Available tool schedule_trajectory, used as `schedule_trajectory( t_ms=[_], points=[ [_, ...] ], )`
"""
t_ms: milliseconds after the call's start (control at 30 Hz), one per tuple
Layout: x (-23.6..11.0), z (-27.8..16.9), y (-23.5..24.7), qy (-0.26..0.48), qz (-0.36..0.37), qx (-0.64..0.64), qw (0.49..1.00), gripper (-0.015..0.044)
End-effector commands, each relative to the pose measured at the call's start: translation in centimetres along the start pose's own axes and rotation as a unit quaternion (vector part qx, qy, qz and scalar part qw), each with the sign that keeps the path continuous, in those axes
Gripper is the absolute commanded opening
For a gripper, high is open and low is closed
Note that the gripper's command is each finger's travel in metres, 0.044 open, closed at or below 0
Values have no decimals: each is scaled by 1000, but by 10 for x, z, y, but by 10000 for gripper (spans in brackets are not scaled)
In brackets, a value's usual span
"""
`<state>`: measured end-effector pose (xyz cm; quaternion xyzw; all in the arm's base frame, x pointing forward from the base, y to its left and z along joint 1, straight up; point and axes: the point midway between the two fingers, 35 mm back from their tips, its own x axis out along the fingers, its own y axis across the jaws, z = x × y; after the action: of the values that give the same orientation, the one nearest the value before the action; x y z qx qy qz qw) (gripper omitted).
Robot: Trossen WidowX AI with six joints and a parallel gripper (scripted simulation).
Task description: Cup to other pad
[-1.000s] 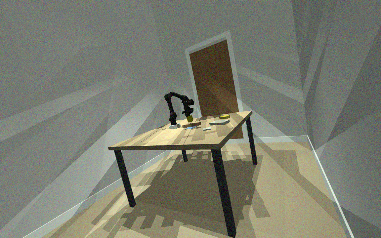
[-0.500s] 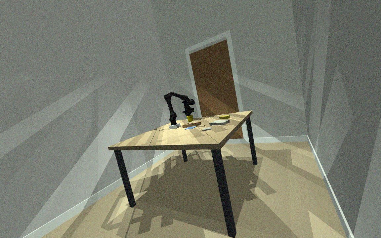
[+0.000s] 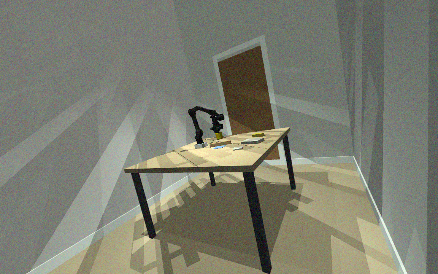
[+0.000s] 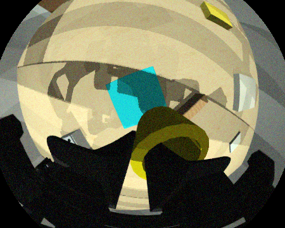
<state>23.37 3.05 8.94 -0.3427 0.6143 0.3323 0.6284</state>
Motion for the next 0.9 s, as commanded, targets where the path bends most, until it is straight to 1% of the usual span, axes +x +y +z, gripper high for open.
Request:
schedule_trajectory(
  t_ms=[0,867],
  points=[
    [0,5,7,-2,3,2,1000,0],
    [-1,29,40,-3,5,2,1000,0]
  ],
)
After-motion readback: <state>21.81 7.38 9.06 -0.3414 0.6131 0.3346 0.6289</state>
